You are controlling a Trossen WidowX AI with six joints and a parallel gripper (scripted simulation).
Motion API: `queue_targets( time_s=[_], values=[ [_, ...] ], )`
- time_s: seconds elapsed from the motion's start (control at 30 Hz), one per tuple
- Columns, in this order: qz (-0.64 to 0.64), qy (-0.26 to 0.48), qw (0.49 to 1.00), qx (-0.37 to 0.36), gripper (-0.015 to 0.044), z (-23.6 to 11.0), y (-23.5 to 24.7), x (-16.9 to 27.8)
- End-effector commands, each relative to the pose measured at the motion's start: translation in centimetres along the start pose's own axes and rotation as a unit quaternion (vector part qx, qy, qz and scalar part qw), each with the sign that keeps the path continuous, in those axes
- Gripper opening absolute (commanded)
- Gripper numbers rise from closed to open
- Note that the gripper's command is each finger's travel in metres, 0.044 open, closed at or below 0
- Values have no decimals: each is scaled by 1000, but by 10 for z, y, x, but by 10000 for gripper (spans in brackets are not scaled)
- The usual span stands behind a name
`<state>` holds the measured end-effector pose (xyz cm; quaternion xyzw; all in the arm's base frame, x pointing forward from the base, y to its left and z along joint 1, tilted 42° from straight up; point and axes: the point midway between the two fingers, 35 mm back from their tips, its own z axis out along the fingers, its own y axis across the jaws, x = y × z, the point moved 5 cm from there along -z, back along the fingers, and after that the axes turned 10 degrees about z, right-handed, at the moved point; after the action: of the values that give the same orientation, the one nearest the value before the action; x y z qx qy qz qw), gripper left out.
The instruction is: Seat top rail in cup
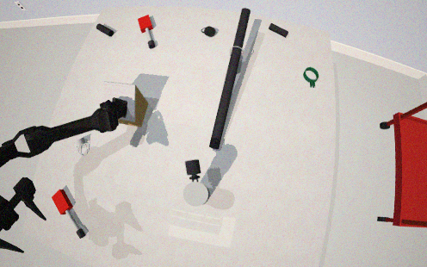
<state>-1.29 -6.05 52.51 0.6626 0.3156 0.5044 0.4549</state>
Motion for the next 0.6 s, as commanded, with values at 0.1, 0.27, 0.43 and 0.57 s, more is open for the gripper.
queue_targets(
  time_s=[0.1, 0.27, 0.43, 0.57],
  values=[
    [-71, -3, 997, 38, 440, 34, -9, 22],
    [-190, -6, 977, 96, 440, 91, -30, 56],
    [-339, 8, 926, 163, 440, 146, -70, 88],
    [-443, 19, 872, 206, 440, 186, -109, 114]
  ],
)
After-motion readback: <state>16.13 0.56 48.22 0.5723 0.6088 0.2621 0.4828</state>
